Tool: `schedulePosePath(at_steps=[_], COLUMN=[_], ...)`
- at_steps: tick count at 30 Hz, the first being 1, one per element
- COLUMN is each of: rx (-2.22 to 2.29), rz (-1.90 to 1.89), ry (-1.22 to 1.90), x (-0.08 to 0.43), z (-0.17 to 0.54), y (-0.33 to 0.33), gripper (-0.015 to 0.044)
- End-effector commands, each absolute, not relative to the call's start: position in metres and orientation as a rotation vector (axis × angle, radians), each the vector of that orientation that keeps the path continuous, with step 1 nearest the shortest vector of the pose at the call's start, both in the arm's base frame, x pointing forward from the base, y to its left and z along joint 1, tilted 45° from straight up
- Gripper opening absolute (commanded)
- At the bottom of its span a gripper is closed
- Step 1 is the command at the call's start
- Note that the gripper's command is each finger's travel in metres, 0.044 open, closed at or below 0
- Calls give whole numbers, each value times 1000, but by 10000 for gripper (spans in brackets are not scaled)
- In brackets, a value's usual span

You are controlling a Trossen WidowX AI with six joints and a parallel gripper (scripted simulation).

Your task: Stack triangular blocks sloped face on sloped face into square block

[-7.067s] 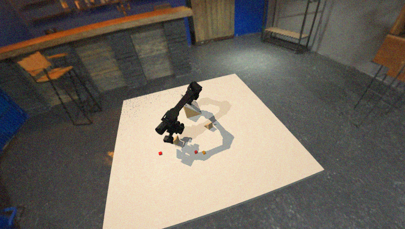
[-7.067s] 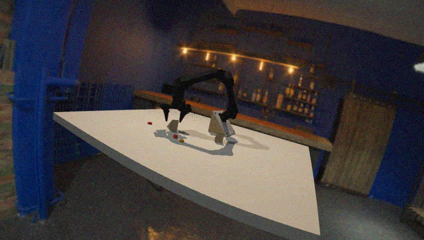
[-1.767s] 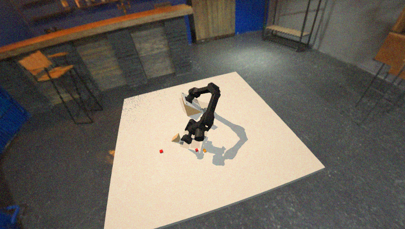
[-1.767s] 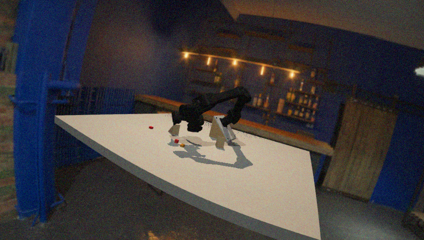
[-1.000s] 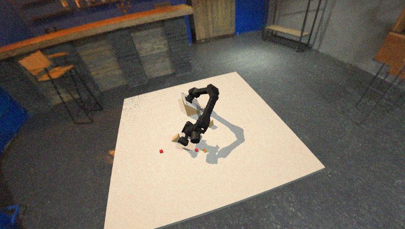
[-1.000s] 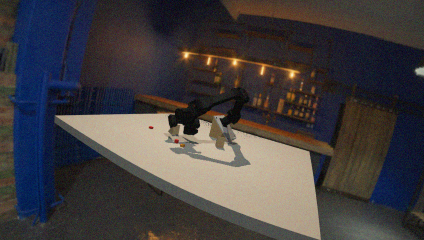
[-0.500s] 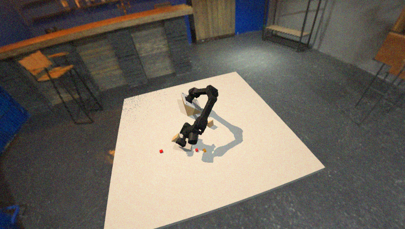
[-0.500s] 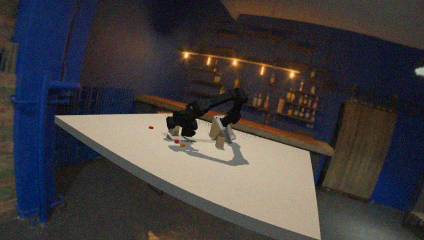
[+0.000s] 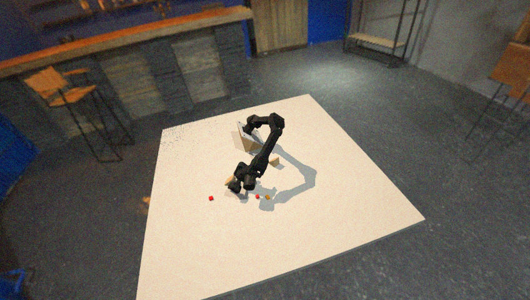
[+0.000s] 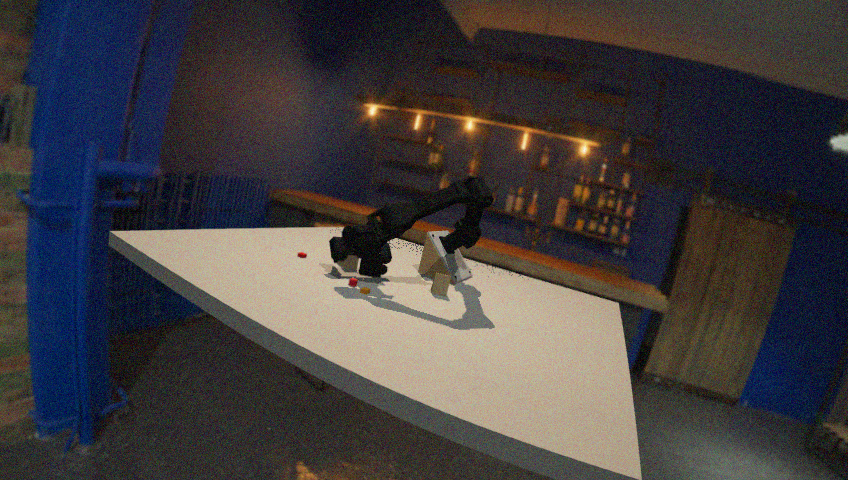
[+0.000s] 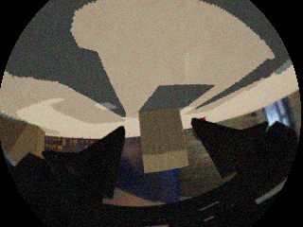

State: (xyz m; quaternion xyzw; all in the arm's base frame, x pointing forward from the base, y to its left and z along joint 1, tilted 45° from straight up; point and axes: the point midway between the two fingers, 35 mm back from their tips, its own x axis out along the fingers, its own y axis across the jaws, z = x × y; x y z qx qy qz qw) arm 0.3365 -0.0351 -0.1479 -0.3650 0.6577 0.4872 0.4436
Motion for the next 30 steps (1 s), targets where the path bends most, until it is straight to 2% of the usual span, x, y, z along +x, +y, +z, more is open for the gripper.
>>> schedulePosePath(at_steps=[1, 9, 16, 21, 30], rx=[-910, -910, -910, -905, -836], rz=[1211, 1211, 1211, 1210, 1232], ry=[1635, 1635, 1635, 1634, 1560], x=[334, 334, 334, 334, 333], z=[-151, -151, -151, -149, -148], y=[-36, -36, -36, -37, -43], gripper=[387, 177, 131, 0, 0])
